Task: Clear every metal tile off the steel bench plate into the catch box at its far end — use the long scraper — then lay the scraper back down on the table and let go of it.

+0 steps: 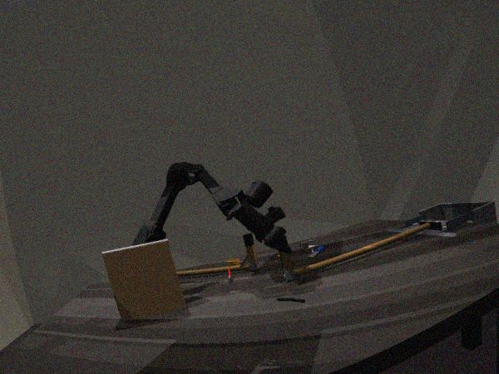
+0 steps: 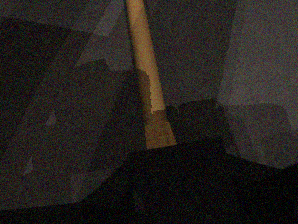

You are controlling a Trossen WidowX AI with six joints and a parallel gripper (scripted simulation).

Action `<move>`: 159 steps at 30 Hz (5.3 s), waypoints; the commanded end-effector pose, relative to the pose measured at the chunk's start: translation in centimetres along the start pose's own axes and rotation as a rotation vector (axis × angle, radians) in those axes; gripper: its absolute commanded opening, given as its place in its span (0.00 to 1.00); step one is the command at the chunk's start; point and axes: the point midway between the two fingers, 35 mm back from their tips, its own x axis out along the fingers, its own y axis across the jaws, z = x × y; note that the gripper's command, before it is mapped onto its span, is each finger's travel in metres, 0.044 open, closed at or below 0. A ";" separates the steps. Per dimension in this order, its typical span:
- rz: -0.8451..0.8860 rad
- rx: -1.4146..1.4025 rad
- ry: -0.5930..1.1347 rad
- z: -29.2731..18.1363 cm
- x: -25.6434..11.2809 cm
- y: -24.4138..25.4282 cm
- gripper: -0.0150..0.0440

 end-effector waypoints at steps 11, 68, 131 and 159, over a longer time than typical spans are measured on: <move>-0.004 -0.004 -0.010 1.8 0.9 -0.5 0.25; -0.003 -0.006 -0.013 8.9 5.9 -0.5 0.25; -0.003 -0.002 -0.009 7.8 4.9 -1.1 0.25; -0.006 -0.003 -0.010 4.7 2.3 -1.8 0.25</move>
